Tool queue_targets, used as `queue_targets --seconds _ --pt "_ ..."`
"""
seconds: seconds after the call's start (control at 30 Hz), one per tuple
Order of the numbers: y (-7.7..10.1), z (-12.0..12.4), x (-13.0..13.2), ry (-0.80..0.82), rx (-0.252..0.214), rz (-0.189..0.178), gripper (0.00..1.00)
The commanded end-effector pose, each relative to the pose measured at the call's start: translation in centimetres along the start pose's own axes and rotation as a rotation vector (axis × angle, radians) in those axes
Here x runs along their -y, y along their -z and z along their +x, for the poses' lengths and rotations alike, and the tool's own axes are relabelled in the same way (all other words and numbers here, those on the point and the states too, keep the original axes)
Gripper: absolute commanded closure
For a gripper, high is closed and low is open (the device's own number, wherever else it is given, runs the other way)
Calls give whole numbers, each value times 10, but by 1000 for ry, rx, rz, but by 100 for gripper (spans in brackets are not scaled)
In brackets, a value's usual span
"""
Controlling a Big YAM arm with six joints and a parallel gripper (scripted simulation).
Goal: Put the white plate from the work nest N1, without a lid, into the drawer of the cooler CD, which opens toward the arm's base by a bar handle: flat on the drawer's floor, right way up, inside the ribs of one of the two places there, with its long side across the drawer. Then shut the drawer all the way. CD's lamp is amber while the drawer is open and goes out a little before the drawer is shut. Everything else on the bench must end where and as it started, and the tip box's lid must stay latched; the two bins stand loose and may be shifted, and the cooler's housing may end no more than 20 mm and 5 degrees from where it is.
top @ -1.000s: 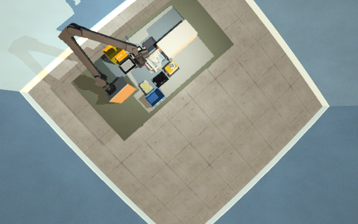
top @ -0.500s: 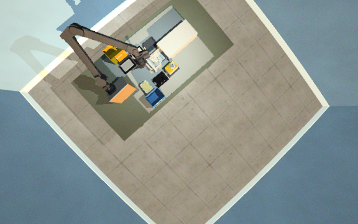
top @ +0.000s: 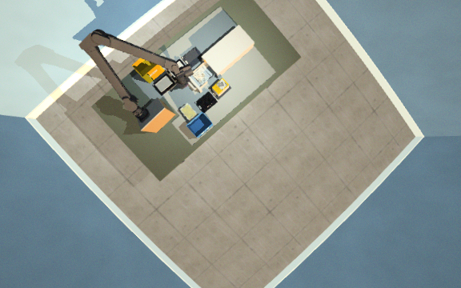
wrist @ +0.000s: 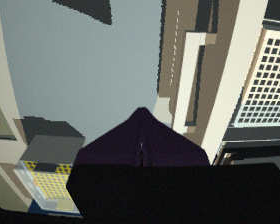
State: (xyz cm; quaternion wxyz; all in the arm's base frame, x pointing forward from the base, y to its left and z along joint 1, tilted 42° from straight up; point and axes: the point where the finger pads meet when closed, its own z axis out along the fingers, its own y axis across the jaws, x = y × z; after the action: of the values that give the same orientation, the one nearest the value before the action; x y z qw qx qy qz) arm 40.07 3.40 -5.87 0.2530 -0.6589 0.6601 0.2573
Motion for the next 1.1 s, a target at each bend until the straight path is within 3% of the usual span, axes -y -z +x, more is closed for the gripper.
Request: queue_targets --seconds 0.0,0.33,0.37,0.43,0.9,0.93,1.0,1.07 --pt "-11 -1 -3 -9 5 -7 100" --pt "-21 -1 -3 -8 5 -6 100" --pt "-14 -1 1 -6 2 15 100" --pt "-25 -1 -3 -9 5 -7 100" --pt "-41 -1 -4 -9 5 -8 100" --pt "-34 -2 1 -4 3 15 100" --pt "-45 -1 -4 -10 5 -8 100" --pt "-48 -1 -4 -10 6 -8 100"
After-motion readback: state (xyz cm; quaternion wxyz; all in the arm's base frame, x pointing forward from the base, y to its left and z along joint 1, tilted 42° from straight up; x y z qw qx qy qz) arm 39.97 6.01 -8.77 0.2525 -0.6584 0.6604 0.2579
